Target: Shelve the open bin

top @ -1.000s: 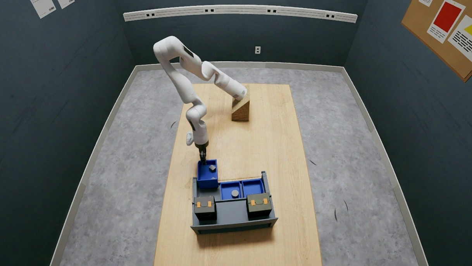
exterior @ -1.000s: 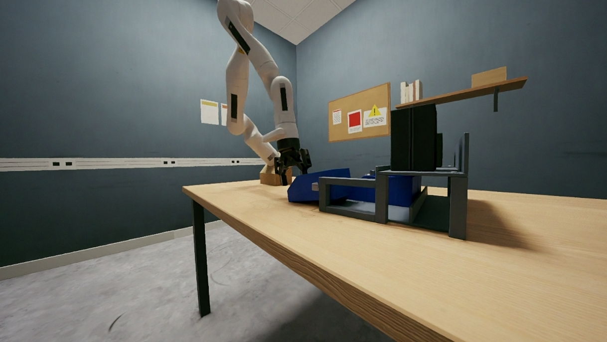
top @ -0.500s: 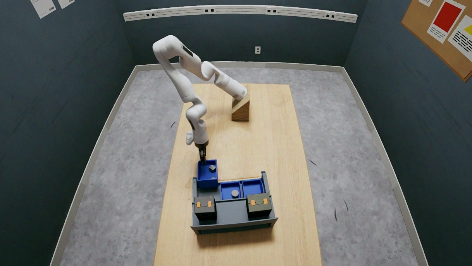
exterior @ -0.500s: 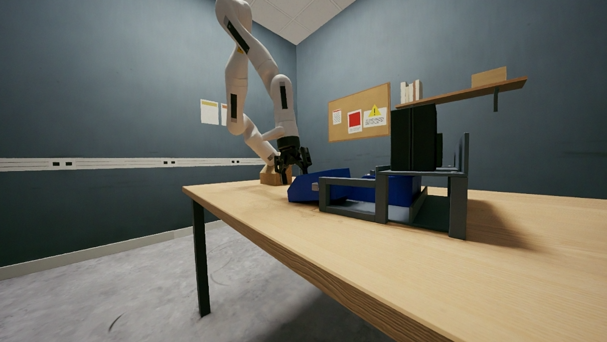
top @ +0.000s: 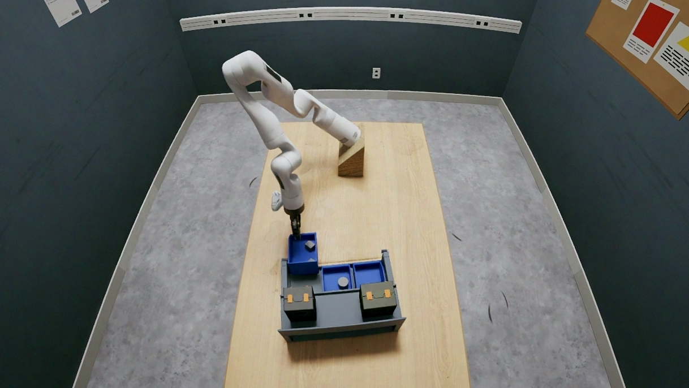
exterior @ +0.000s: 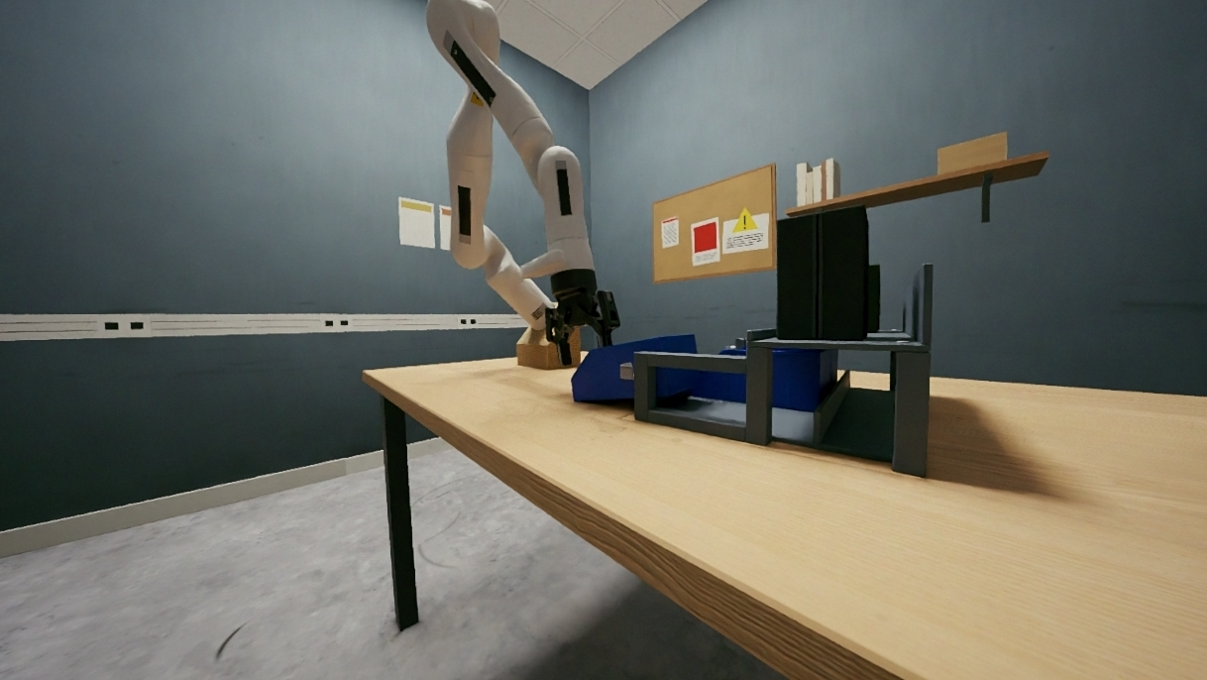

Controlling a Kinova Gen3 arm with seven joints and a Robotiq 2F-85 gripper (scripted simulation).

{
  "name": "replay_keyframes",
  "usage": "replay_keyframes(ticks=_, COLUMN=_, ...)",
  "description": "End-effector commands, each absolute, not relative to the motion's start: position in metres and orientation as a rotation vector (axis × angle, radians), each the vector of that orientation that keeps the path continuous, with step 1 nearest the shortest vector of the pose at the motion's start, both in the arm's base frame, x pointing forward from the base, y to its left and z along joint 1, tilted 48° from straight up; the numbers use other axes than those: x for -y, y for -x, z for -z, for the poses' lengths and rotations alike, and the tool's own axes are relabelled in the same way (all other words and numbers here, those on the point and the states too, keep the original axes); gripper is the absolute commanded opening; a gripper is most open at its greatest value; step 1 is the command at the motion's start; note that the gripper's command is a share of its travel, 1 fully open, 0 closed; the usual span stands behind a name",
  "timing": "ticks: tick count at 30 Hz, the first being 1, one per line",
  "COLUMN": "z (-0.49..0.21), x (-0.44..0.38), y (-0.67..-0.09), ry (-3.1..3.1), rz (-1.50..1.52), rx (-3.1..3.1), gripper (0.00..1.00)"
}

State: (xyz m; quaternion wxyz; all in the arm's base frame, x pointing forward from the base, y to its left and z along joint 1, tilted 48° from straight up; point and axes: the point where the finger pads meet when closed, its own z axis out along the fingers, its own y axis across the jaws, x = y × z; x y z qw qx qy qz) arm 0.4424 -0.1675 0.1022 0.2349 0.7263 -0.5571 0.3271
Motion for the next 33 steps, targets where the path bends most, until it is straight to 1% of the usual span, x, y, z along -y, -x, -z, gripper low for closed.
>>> replay_keyframes(ticks=1, z=-0.102, x=0.167, y=-0.443, ry=-1.995, rz=-0.899, rx=1.529, gripper=1.0)
replay_keyframes(ticks=33, z=-0.089, x=0.181, y=-0.448, ry=-1.995, rz=-0.899, rx=1.529, gripper=1.0)
